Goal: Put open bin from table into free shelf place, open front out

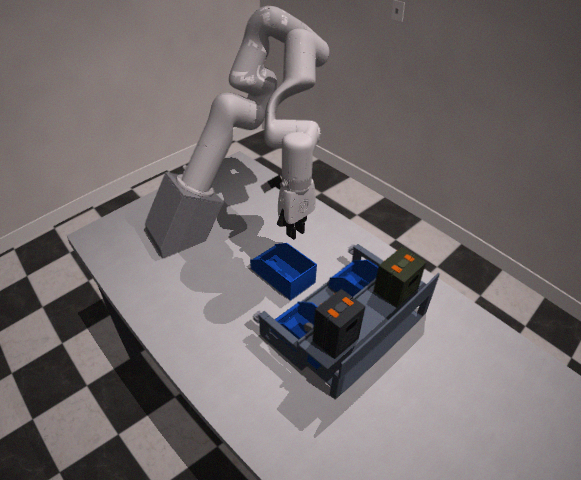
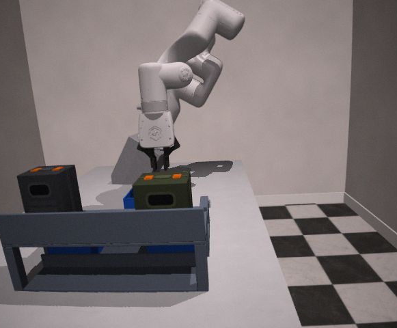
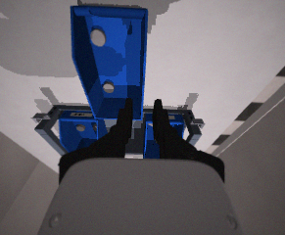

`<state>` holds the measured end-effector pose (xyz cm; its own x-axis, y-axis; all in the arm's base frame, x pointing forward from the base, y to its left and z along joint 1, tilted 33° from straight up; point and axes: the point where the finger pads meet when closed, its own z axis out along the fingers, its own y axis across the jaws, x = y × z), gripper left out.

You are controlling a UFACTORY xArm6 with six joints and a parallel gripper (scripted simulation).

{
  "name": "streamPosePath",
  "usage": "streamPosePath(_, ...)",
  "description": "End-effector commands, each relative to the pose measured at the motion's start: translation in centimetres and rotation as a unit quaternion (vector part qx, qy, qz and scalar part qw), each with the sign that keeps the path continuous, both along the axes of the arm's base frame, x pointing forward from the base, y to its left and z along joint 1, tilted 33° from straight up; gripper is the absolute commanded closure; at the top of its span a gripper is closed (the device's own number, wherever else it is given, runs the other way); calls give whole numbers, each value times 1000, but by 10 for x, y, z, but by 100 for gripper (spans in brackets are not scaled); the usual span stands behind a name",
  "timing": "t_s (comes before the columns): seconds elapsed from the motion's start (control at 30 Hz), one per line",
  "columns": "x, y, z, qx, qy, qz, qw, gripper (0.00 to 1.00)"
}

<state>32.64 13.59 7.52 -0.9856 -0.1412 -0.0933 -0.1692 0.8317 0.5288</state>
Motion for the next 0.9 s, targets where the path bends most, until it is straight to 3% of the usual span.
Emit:
streamPosePath(0.0, 1, -1, 2, 0, 0, 0, 1000, 72)
streamPosePath(0.07, 1, 0, 1, 0, -1, 0, 1000, 67)
streamPosePath(0.6, 1, 0, 1, 0, -1, 0, 1000, 67)
streamPosePath(0.77, 38, -10, -9, 1, 69, -109, 992, 67)
streamPosePath(0.87, 38, -10, -9, 1, 69, -109, 992, 67)
